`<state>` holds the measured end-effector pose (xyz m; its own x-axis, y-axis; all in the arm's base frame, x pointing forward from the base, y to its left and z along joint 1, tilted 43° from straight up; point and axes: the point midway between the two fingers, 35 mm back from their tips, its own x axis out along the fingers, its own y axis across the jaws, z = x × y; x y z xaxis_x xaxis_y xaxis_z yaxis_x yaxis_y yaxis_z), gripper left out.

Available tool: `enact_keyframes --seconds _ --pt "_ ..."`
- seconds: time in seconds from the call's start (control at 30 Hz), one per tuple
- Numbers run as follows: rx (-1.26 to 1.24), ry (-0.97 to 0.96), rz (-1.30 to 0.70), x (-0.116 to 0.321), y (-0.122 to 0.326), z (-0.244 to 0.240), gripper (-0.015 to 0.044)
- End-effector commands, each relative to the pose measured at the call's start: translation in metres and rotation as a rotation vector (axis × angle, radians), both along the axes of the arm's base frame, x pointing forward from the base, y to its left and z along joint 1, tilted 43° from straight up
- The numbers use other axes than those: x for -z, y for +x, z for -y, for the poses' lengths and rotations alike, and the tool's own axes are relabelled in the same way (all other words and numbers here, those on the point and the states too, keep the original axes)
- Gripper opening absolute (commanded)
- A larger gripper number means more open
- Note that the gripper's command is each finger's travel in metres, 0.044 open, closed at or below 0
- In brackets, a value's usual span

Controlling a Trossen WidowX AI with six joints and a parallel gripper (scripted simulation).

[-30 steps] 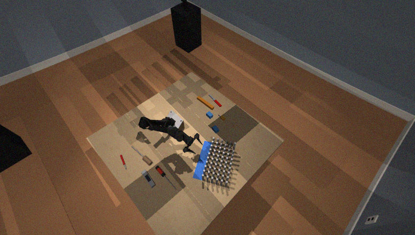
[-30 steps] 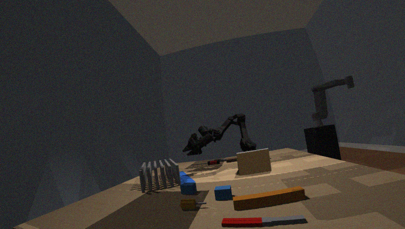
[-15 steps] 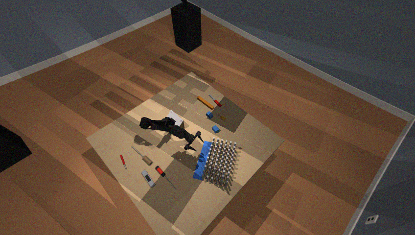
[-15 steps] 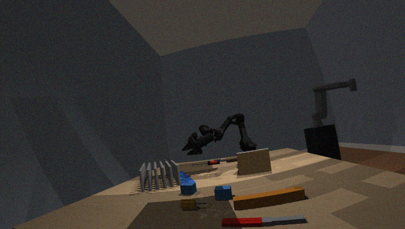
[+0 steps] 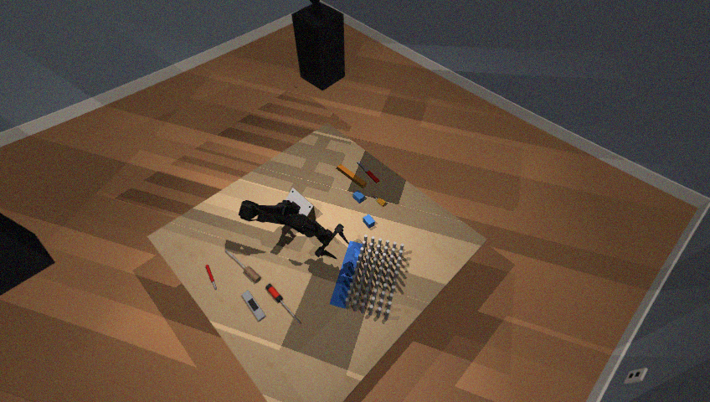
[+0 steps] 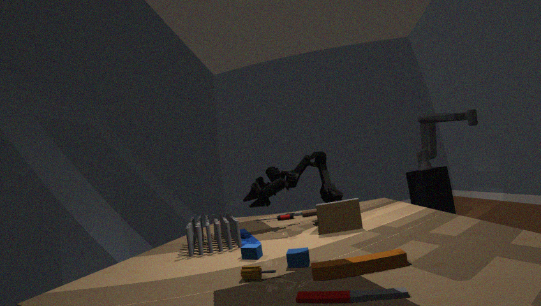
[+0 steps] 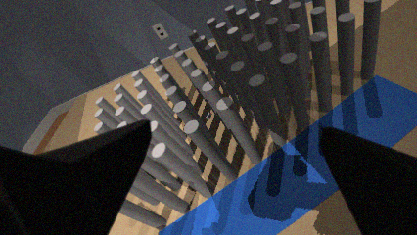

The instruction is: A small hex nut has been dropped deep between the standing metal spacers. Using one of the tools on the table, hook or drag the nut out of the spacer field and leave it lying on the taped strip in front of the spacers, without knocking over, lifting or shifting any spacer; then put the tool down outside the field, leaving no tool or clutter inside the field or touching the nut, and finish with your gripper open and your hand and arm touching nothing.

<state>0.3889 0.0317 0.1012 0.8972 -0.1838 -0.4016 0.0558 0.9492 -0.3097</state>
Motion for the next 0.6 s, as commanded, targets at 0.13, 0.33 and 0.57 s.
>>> enact_keyframes --seconds 0.13,0.33,0.57 --pt "0.005 0.002 0.002 0.0 0.0 0.001 0.044" --pt "0.323 0.273 0.02 -0.023 0.008 0.067 0.044" --pt "0.769 0.618 0.134 -0.064 -0.012 0.158 0.044"
